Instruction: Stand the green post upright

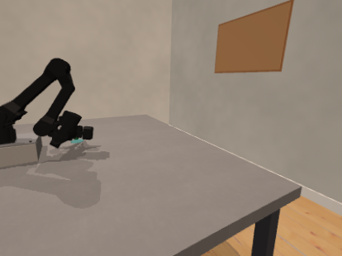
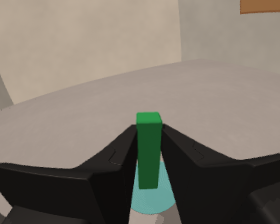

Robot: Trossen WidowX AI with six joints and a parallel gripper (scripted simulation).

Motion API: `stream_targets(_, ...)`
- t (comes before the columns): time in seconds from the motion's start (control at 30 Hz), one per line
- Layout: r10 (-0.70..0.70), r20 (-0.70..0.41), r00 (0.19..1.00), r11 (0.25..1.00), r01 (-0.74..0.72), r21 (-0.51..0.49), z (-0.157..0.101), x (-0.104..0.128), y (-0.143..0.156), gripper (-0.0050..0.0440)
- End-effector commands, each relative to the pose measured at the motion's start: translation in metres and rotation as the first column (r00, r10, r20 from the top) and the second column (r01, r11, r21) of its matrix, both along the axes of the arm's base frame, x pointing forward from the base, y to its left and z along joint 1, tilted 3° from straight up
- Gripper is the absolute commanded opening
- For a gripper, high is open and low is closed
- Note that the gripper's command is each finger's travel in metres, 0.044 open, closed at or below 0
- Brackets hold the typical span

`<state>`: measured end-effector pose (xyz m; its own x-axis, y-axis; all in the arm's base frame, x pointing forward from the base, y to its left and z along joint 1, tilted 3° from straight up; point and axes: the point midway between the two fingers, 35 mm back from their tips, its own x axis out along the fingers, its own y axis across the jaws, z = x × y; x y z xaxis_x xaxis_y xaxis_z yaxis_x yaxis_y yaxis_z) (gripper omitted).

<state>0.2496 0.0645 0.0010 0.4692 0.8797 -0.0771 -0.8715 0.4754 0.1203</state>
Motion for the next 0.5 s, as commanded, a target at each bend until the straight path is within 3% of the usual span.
stream_targets(0.0, 0.004, 0.000, 1.000, 1.000, -0.004, -0.007, -0.0055, 0.0024, 0.0016, 0.0022)
stream_targets(0.47, 0.007, -0.002, 1.000, 1.000, -0.007, -0.010, -0.0089, 0.0040, 0.0027, 0.0022)
